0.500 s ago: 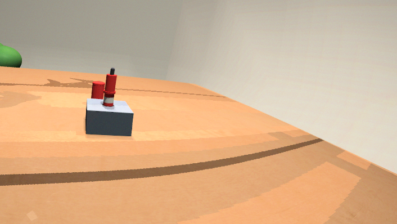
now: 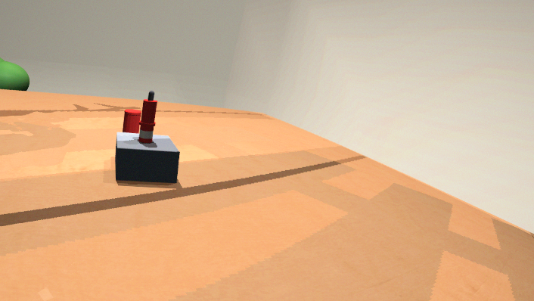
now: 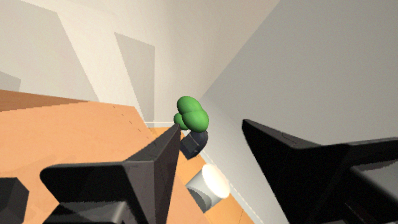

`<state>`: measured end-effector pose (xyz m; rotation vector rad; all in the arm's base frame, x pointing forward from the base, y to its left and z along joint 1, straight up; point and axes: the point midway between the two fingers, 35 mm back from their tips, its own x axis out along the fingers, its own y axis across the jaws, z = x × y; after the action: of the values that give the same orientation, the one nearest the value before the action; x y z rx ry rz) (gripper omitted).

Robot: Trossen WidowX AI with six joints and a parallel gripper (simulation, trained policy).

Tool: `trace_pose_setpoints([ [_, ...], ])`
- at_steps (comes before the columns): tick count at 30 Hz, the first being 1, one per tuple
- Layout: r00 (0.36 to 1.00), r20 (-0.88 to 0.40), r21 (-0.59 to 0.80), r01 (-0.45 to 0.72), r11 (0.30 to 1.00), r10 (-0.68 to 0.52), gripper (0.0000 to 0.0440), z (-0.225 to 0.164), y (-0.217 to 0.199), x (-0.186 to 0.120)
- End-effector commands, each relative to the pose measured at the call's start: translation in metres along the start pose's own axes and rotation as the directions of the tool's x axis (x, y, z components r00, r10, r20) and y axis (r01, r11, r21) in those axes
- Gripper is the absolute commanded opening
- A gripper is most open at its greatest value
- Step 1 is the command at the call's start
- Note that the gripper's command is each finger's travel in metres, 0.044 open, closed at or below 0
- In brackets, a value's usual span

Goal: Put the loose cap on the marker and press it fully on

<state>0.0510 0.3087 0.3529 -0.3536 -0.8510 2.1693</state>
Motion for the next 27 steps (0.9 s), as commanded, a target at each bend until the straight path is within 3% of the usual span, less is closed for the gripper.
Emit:
trace_pose_setpoints([
  [1, 1.000, -0.017, 0.009, 0.011, 1.000, -0.011, 0.0281, 0.000, -0.004, -0.003],
  [27, 0.982, -0.177, 0.204, 0.100, 0.974, -0.064, 0.0337, -0.021, -0.015, -0.029],
])
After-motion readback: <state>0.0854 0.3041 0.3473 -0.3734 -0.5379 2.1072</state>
